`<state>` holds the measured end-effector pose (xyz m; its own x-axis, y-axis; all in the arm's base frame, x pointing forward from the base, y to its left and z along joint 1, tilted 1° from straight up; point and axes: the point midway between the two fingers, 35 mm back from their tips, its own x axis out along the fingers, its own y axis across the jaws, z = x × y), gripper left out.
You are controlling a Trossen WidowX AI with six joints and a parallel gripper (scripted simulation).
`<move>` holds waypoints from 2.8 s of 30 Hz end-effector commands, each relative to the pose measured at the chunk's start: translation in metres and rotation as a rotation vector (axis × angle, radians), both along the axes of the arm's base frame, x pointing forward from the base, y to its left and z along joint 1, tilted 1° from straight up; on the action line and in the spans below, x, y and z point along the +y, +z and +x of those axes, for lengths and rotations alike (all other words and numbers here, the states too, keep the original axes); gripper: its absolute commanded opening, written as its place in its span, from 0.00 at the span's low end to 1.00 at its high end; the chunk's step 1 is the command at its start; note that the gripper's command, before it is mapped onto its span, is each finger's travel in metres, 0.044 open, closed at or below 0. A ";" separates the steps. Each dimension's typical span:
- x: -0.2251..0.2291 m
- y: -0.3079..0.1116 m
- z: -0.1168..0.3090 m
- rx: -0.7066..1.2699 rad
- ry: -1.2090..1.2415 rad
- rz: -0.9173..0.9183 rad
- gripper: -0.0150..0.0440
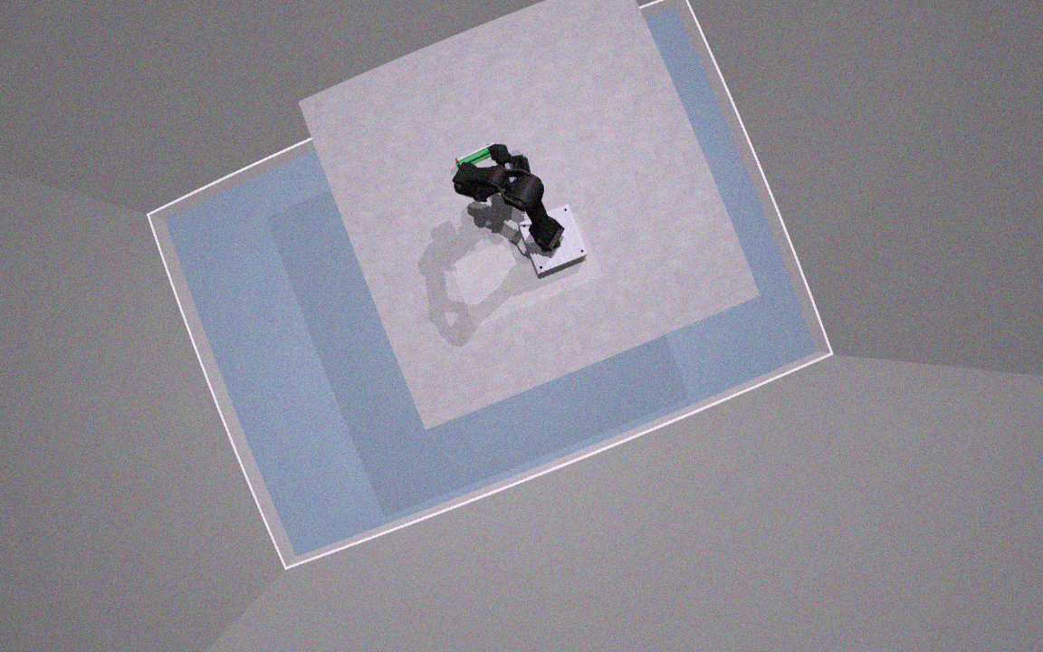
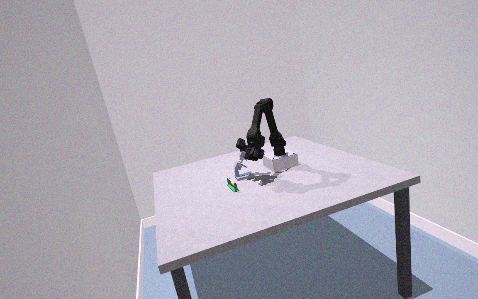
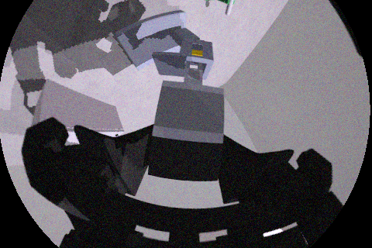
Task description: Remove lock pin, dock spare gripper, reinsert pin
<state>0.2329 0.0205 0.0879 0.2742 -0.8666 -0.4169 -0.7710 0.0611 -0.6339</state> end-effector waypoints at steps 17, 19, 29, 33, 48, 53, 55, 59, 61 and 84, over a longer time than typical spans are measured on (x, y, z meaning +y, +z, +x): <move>-0.001 -0.018 0.017 -0.003 0.009 -0.010 0.25; -0.001 -0.020 0.019 -0.003 0.009 -0.010 0.25; -0.002 -0.029 0.026 -0.003 0.009 -0.010 0.25; -0.002 -0.028 0.023 0.006 0.003 -0.004 0.25; -0.002 -0.028 0.023 0.006 0.003 -0.004 0.52; -0.002 -0.028 0.023 0.006 0.003 -0.004 0.74; -0.002 -0.028 0.023 0.006 0.003 -0.004 0.83; -0.002 -0.028 0.023 0.006 0.003 -0.004 1.00; -0.002 -0.028 0.023 0.006 0.003 -0.004 1.00; 0.001 0.010 -0.008 0.026 0.016 -0.026 1.00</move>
<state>0.2295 0.0209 0.0922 0.2783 -0.8735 -0.3993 -0.7887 0.0295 -0.6141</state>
